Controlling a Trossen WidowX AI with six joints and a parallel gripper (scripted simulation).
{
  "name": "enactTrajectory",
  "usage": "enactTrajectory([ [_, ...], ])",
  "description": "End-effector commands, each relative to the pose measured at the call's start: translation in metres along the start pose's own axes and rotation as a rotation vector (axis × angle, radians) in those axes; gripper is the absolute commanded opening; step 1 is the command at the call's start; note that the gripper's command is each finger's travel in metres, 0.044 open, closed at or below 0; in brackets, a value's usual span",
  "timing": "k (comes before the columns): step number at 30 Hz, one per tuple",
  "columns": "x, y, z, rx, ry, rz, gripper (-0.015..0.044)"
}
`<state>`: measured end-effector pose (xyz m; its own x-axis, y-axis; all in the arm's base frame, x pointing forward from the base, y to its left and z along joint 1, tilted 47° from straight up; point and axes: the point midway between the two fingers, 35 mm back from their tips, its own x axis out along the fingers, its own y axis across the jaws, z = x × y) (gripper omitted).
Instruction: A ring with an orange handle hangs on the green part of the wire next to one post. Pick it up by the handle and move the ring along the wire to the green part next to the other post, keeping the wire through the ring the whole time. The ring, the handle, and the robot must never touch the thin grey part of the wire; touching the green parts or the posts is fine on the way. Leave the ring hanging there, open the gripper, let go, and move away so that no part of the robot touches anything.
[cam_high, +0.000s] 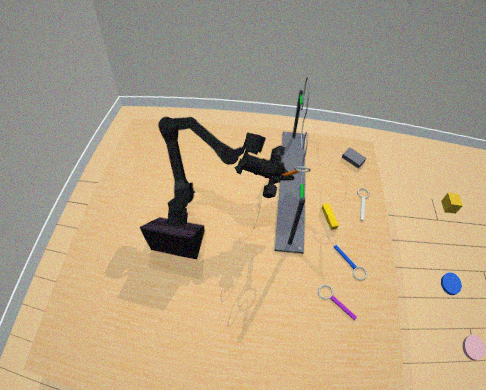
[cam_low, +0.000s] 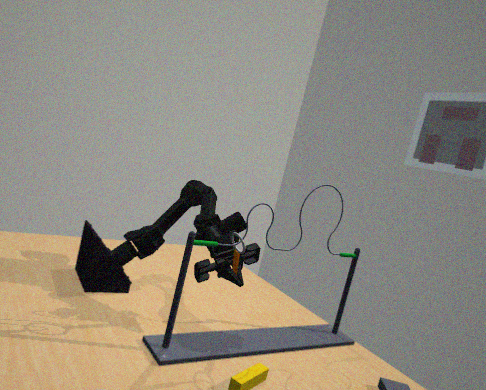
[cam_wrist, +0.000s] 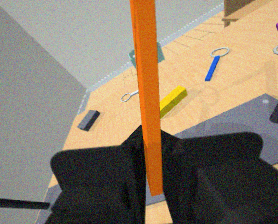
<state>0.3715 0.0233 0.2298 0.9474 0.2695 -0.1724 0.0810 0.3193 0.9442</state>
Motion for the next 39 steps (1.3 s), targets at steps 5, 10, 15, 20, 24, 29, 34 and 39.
enactTrajectory([
  [5, 0.002, -0.018, 0.0, -0.068, -0.01, -0.048, -0.015],
  [10, 0.003, -0.027, 0.001, -0.12, -0.016, -0.071, -0.015],
  [15, 0.003, -0.036, 0.002, -0.172, -0.023, -0.094, -0.015],
  [20, 0.003, -0.046, 0.004, -0.226, -0.029, -0.118, -0.015],
  [24, 0.003, -0.053, 0.006, -0.264, -0.034, -0.135, -0.015],
  [29, 0.003, -0.062, 0.009, -0.308, -0.039, -0.155, -0.015],
  [34, 0.002, -0.07, 0.012, -0.347, -0.044, -0.173, -0.015],
  [39, 0.002, -0.077, 0.015, -0.378, -0.048, -0.186, -0.015],
])
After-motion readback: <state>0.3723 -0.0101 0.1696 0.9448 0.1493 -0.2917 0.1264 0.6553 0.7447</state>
